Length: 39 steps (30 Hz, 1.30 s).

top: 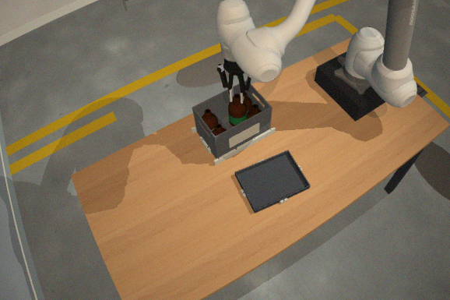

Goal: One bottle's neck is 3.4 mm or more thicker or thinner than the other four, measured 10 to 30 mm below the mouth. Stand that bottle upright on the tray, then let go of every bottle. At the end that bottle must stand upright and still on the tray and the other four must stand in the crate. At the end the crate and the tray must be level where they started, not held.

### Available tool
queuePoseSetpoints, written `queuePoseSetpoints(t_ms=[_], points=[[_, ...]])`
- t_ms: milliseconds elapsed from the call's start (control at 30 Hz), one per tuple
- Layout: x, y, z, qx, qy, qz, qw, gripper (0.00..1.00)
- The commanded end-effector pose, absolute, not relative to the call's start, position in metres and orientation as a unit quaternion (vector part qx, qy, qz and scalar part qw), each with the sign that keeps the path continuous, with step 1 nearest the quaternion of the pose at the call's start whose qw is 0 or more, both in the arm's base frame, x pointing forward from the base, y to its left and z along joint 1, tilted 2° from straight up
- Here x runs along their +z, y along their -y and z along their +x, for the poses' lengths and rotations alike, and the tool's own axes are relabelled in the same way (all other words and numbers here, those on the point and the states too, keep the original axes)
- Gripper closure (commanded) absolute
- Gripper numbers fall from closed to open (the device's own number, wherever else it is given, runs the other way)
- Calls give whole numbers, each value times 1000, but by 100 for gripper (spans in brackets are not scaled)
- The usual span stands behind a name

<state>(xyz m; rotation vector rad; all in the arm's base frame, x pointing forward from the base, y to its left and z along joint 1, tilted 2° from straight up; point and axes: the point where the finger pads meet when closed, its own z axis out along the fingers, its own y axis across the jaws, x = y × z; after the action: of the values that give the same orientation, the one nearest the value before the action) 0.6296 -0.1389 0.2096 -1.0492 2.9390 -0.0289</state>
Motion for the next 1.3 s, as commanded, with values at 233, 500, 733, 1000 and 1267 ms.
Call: queuePoseSetpoints(t_ms=[233, 500, 733, 1000, 1267], points=[[218, 137, 631, -11, -942, -334, 11, 100], [226, 137, 630, -11, -942, -334, 11, 100], [232, 137, 630, -11, -942, -334, 11, 100], [242, 137, 630, -11, -942, -334, 11, 100], [247, 137, 630, -11, -942, -334, 11, 100]])
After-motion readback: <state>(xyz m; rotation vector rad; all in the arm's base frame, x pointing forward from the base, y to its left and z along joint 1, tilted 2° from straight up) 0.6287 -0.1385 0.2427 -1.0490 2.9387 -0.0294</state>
